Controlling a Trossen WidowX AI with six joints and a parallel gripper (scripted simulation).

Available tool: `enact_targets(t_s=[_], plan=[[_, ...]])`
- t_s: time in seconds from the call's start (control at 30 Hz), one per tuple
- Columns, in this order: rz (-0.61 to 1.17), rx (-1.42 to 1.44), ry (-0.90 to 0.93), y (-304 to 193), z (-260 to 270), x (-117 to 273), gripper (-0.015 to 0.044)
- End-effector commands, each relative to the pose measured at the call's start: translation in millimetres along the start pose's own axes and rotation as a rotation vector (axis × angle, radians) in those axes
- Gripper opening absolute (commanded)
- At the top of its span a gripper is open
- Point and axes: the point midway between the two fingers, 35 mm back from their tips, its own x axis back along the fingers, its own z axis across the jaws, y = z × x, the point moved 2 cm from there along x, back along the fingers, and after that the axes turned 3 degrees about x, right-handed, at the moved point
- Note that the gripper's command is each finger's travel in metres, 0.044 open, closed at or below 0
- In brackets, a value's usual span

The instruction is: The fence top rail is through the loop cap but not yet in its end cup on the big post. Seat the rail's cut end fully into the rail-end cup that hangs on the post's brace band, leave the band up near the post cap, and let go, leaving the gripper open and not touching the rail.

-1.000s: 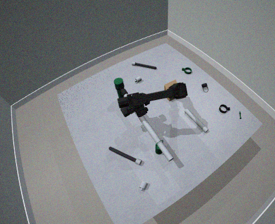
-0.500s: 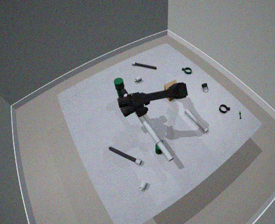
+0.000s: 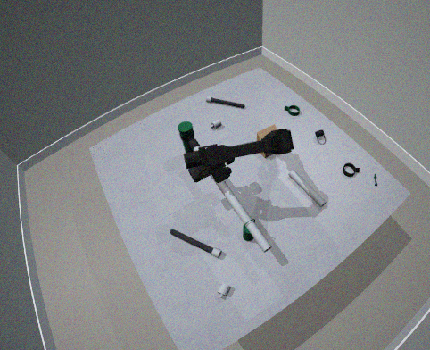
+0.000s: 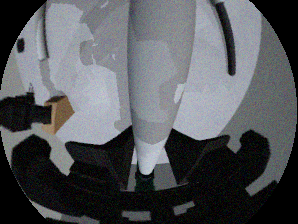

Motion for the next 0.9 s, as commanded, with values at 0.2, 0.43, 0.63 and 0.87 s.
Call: enact_targets(t_s=[0.2,0.43,0.63,0.87], plan=[[0.007,-0.001,-0.004,-3.2,0.2,1.4,0.0],[0.0,0.0,0.0,0.0,0.0,0.0,0.0],[0.0,0.0,0.0,-0.1,0.0,0.1,0.0],[0.004,0.0,0.0,-0.9,0.0,1.0,0.0]])
